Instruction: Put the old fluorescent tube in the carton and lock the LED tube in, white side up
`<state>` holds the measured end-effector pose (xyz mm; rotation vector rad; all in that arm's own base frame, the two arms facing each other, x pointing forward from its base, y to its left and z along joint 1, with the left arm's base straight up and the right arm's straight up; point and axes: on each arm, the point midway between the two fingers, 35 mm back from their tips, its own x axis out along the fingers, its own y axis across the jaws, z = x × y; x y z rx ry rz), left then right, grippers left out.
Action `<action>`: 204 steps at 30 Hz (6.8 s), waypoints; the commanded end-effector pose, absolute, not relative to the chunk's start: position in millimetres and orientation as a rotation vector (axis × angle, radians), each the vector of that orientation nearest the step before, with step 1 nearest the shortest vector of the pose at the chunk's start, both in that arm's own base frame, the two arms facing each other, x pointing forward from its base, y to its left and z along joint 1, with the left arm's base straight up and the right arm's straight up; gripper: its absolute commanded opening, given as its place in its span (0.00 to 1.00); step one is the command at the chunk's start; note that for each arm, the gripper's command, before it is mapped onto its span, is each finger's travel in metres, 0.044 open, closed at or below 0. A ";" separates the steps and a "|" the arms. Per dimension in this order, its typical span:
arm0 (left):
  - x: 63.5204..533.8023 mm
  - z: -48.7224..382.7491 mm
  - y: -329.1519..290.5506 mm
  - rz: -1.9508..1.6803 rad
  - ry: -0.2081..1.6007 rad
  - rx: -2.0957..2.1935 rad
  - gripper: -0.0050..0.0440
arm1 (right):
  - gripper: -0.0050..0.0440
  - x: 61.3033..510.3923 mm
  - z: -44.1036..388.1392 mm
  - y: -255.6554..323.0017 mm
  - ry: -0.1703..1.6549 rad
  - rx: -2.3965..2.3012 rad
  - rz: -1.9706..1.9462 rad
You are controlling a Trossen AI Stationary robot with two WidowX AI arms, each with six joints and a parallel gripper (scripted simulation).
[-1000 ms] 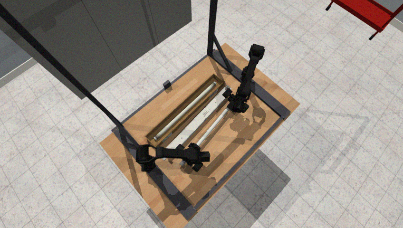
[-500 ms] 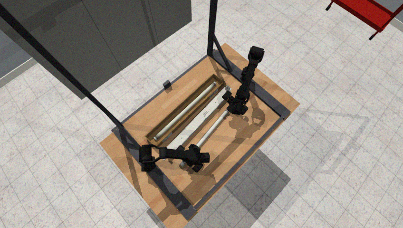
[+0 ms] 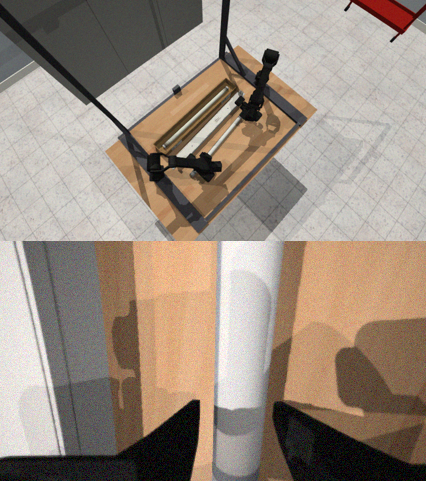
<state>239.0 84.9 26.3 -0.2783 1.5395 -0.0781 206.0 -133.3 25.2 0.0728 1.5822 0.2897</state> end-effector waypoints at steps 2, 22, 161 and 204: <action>242.5 29.8 84.7 -0.084 1.521 -0.271 0.25 | 0.57 211.6 41.3 -139.1 1.552 0.051 0.278; 242.5 29.8 84.7 -0.084 1.521 -0.271 0.25 | 0.57 209.2 91.9 -143.7 1.577 -0.014 0.217; 241.8 105.6 63.6 0.374 1.545 0.173 0.25 | 0.26 208.2 106.7 -113.8 1.504 -0.389 -0.175; 241.6 125.1 0.5 -0.252 1.499 -0.376 0.25 | 0.26 203.8 122.9 -32.4 1.553 0.227 0.398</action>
